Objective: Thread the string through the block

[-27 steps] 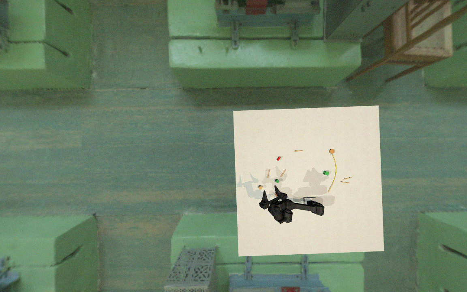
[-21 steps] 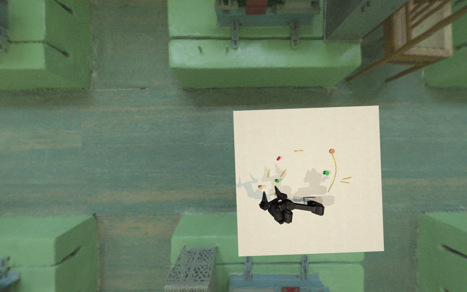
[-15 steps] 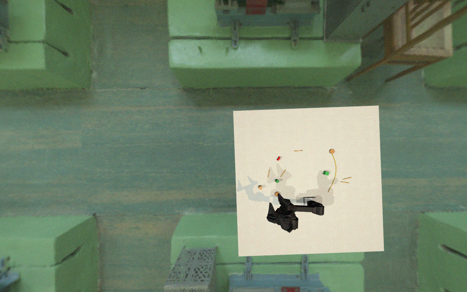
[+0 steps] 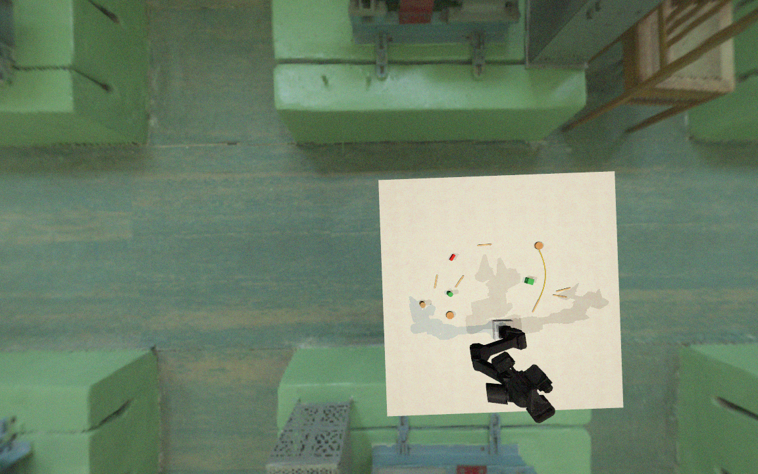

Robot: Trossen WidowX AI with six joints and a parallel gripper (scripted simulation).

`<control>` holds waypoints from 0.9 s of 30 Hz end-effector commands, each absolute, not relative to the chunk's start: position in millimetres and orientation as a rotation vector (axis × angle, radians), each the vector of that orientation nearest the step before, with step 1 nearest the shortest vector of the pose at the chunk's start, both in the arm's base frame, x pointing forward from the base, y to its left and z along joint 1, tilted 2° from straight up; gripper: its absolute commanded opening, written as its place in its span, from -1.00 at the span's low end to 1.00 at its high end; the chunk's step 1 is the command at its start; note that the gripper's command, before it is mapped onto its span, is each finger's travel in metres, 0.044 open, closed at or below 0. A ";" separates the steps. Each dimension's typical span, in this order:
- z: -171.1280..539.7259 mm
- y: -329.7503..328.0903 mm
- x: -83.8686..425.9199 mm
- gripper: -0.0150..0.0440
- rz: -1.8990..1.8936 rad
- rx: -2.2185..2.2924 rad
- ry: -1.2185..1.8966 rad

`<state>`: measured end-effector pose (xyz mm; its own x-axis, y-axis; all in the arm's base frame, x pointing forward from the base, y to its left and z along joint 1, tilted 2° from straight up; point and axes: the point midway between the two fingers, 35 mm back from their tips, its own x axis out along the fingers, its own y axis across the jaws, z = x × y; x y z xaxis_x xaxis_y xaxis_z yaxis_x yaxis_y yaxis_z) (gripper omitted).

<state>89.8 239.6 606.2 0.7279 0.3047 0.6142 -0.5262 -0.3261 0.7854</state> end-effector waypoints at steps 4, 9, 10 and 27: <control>638.1 160.2 83.1 1.00 0.972 2.054 -0.226; 649.0 117.1 80.9 1.00 1.071 2.264 -0.226; 652.0 99.5 81.3 1.00 1.093 2.332 -0.237; 609.2 -122.9 144.4 1.00 1.229 3.273 -0.424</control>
<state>123.8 -83.0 629.8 0.7073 -0.2702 0.6532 -0.1268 -0.9576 -0.2588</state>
